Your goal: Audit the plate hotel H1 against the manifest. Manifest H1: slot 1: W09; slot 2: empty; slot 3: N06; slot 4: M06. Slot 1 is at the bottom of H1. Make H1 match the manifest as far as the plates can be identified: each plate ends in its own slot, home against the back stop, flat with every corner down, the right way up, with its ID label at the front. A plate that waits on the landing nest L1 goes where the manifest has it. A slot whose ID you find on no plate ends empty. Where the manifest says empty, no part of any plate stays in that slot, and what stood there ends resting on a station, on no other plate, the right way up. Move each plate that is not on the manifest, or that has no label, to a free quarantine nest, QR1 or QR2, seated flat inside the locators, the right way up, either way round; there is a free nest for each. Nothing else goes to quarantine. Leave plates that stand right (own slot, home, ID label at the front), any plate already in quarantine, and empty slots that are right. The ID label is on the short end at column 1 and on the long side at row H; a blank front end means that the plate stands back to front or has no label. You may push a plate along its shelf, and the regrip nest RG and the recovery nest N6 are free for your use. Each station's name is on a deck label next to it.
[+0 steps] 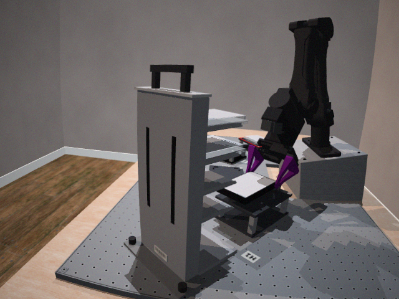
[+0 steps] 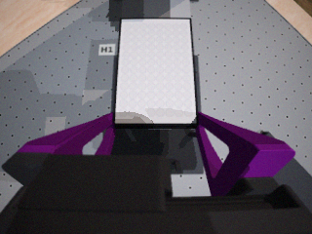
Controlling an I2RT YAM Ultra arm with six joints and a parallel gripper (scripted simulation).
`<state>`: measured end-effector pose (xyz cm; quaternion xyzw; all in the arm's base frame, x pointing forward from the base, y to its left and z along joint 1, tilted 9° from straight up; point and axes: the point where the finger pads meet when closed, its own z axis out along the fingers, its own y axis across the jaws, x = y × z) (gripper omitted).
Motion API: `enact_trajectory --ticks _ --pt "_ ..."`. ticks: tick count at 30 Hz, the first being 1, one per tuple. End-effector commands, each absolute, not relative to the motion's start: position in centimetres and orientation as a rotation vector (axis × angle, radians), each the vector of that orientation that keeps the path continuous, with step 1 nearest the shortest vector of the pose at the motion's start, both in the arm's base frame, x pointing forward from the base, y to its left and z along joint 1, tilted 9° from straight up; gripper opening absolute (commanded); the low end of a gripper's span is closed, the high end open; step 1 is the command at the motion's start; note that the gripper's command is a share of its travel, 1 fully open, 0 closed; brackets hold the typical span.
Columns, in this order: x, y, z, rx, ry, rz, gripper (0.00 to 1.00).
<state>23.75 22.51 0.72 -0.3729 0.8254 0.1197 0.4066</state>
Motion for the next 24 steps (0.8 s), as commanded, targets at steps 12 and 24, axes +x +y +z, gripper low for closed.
enact_trajectory --ticks 12,24 --pt "23.2 21.9 1.2 -0.925 2.042 0.317 0.86" --pt "22.3 20.9 0.7 -0.925 2.043 0.317 0.86"
